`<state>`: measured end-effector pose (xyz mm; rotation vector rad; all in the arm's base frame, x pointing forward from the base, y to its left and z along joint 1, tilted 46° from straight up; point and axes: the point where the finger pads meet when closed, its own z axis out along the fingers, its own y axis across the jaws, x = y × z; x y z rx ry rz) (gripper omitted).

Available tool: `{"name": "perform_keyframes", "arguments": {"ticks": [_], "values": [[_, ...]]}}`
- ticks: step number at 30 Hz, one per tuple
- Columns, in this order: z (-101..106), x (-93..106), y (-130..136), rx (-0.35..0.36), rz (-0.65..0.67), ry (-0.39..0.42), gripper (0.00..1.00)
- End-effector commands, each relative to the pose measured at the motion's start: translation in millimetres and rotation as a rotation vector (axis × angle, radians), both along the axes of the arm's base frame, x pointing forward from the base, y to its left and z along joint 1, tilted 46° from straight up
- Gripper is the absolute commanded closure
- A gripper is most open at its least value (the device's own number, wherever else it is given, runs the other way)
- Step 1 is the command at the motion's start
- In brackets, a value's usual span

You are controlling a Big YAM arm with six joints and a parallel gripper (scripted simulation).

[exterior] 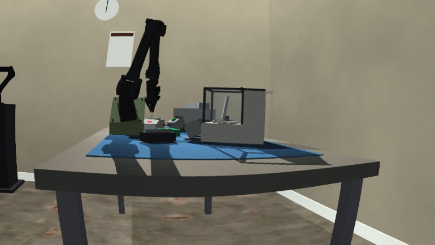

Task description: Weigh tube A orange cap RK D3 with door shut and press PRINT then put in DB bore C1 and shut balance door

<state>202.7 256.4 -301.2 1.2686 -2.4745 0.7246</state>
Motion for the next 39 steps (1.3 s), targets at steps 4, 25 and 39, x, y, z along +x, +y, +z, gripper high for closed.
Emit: {"name": "perform_keyframes", "arguments": {"ticks": [4, 25, 39], "values": [[-0.6, 3.1, -7.0, -0.003, 0.003, 0.006, 0.91], [-11.4, 4.5, 24.3, 0.02, 0.007, -0.013, 0.91], [-9.8, -2.2, 4.7, 0.007, -0.003, -0.005, 0.91]]}}
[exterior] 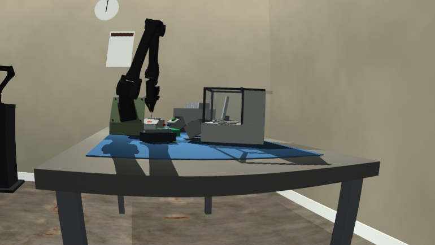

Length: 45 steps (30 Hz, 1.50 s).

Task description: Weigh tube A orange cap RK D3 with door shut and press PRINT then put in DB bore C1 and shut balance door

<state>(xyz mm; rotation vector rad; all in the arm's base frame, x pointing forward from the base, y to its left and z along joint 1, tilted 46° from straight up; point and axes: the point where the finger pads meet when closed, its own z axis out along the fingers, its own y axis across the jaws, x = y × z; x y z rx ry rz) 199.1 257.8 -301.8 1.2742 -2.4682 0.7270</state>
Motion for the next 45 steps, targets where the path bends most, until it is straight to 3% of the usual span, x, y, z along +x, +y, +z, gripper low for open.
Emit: {"name": "perform_keyframes", "arguments": {"ticks": [1, 10, 18, 22, 24, 32, 44, 45], "values": [[-8.0, -1.2, -4.4, -0.002, -0.009, 0.0, 0.91], [0.9, 8.4, -5.5, 0.007, -0.004, -0.001, 0.91], [-4.9, 5.5, -15.8, -0.022, -0.004, 0.016, 0.91], [-8.1, 22.6, 10.7, 0.018, -0.004, -0.008, 0.91], [-9.1, 22.9, 11.5, 0.018, -0.004, -0.008, 0.91], [-12.1, 22.3, 15.2, 0.022, -0.01, -0.014, 0.91], [-13.6, 7.5, 24.9, 0.036, 0.002, -0.023, 0.91], [-12.8, 2.3, 15.9, 0.023, 0.002, -0.015, 0.91]]}}
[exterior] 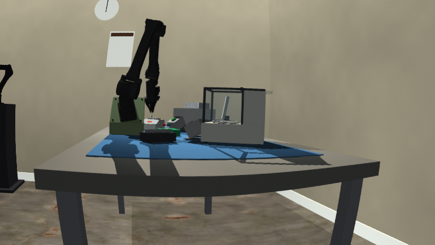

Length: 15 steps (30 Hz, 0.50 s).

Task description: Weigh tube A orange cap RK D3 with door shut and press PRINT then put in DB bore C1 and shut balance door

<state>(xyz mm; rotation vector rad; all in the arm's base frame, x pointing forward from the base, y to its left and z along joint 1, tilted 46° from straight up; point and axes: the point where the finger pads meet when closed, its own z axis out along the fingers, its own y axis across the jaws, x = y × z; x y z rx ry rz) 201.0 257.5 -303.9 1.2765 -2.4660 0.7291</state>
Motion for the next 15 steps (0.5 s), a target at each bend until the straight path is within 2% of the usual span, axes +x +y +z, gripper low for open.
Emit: {"name": "perform_keyframes", "arguments": {"ticks": [1, 6, 11, 15], "values": [[-9.5, -5.1, 6.5, 0.01, 0.0, -0.008, 0.91], [-7.5, -9.9, -2.7, -0.001, 0.0, -0.002, 0.91], [6.5, 6.2, 4.5, 0.033, -0.015, -0.017, 0.91], [6.8, 8.5, -0.6, 0.024, -0.007, -0.009, 0.91]]}}
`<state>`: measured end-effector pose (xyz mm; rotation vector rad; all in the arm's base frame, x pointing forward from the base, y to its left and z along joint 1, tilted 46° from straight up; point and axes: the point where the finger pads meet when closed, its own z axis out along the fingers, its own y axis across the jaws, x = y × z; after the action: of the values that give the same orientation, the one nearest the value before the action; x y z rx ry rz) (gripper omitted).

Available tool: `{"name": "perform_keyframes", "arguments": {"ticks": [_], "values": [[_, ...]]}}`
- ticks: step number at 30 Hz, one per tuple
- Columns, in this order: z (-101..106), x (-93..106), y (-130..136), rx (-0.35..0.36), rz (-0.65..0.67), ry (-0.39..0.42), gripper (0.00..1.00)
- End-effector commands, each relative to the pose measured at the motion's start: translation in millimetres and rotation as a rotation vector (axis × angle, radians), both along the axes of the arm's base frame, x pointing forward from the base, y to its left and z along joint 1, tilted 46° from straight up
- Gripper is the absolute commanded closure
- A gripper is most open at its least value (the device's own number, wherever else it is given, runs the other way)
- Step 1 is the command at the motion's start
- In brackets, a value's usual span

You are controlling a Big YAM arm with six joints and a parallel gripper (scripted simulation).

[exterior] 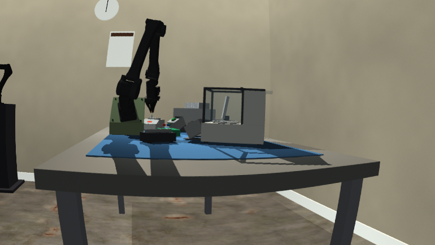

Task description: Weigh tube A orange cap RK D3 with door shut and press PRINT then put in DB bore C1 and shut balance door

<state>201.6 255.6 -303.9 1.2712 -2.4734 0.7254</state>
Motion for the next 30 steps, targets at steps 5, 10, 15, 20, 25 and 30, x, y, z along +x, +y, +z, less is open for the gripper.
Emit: {"name": "perform_keyframes", "arguments": {"ticks": [5, 10, 15, 20, 25, 30], "values": [[4.0, 7.5, -2.7, 0.012, -0.001, -0.003, 0.91], [-6.4, 9.9, 20.0, 0.016, 0.01, -0.009, 0.91], [-10.6, 13.6, 19.9, 0.032, 0.003, -0.017, 0.91], [-13.3, 14.2, 19.0, 0.037, 0.002, -0.02, 0.91], [-14.6, 13.3, 16.5, 0.036, 0.002, -0.019, 0.91], [-15.1, 5.1, 0.6, 0.013, 0.001, -0.005, 0.91]]}}
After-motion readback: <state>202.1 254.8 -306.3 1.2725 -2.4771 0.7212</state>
